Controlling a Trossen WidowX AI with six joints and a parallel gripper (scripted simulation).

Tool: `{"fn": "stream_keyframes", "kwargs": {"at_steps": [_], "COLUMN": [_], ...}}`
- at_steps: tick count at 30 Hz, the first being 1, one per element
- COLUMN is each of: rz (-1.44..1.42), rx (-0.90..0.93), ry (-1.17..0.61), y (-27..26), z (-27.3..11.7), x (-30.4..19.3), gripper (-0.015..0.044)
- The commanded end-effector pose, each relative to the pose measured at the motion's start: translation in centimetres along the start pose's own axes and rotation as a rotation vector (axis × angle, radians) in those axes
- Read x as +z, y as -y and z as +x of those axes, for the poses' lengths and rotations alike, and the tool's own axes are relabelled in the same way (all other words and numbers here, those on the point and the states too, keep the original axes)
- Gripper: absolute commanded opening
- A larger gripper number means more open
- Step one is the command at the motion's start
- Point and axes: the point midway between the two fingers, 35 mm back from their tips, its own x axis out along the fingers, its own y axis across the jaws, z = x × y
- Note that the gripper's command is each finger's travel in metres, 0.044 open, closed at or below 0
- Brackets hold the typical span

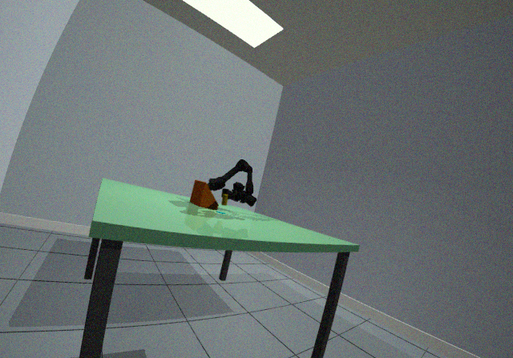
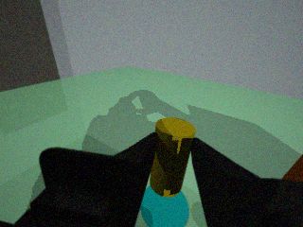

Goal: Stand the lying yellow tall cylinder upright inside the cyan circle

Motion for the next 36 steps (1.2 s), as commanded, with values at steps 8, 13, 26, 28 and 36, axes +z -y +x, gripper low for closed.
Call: {"fn": "stream_keyframes", "kwargs": {"at_steps": [8, 13, 26, 28, 36], "rz": [0.002, 0.004, 0.004, 0.004, 0.004], "rx": [0.002, -0.034, -0.036, -0.036, -0.036], "ry": [0.007, -0.023, -0.025, -0.025, -0.025], "y": [0.5, 0.3, 0.3, 0.3, 0.3], "z": [0.6, 1.1, 1.1, 1.1, 1.1], "x": [-3.1, -4.2, -4.3, -4.3, -4.3], "gripper": [0.0105, 0.0105, 0.0157, 0.021, 0.04]}}
